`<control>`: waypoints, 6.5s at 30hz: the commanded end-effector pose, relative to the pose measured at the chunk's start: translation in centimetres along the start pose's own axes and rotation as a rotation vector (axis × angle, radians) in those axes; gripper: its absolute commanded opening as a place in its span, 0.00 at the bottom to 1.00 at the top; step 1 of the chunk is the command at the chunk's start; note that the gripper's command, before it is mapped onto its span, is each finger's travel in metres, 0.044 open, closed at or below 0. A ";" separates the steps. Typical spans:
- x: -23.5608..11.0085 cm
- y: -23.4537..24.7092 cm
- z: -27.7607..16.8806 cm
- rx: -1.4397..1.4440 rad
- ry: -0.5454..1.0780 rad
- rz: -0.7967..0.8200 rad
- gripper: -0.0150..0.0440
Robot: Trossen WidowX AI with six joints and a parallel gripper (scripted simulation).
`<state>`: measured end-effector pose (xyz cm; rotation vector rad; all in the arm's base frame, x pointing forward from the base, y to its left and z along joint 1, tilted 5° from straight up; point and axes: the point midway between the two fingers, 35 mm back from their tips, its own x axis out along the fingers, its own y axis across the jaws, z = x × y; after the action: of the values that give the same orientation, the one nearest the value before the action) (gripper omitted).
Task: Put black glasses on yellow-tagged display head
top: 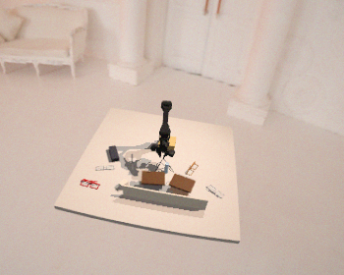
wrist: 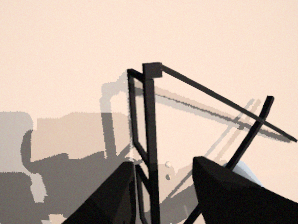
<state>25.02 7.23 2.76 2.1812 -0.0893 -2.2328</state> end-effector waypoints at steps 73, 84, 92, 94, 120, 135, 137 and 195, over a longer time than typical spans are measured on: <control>5.0 0.2 0.2 -0.008 -0.010 0.002 0.25; -1.5 0.0 -0.4 -0.006 -0.012 0.002 0.25; -4.6 -0.1 -0.5 -0.005 -0.013 0.001 0.25; -4.6 -0.1 -0.6 0.008 -0.013 0.002 0.25; -4.8 11.8 -4.9 1.064 -0.002 0.012 0.25; -4.8 18.2 -5.0 1.566 0.005 0.020 0.25; -4.7 18.2 -5.0 1.566 0.005 0.020 0.25; 1.3 16.8 -3.0 1.566 0.003 0.021 0.25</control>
<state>27.85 -9.85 2.35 2.3782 -2.4951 -2.2929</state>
